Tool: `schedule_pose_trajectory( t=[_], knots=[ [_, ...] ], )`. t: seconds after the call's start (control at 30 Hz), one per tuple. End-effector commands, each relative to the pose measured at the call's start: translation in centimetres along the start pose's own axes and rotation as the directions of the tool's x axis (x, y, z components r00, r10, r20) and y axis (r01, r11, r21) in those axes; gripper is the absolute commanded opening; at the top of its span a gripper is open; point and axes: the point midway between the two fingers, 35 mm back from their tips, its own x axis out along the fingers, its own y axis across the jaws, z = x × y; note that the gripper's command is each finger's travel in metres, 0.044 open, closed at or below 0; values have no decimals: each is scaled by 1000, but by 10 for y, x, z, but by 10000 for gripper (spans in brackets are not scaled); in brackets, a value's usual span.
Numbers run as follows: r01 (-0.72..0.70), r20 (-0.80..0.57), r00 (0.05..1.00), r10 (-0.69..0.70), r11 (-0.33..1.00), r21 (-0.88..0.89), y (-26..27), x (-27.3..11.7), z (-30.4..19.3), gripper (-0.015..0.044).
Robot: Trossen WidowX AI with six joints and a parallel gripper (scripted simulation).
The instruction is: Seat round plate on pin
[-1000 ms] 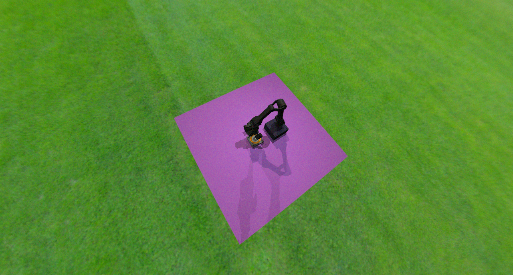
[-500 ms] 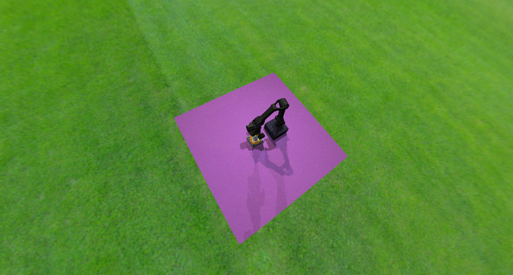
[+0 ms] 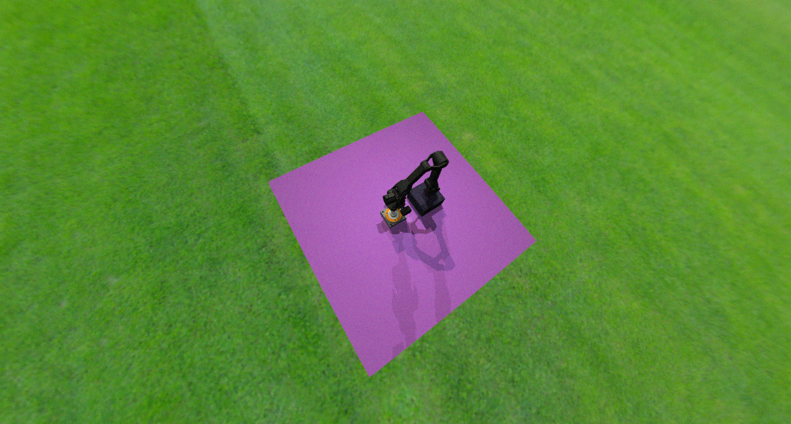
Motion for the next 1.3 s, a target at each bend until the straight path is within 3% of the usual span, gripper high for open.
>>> schedule_pose_trajectory(
  t=[0.0,0.6,0.93,1.27],
  knots=[
    [-5,-5,1000,5,1000,1,4,1,-3,0],
    [-6,-5,1000,6,1000,1,13,1,-5,0],
    [-6,-5,1000,6,1000,1,12,-41,-6,0],
    [-2,-5,1000,2,1000,-2,12,-32,-5,0]
  ],
)
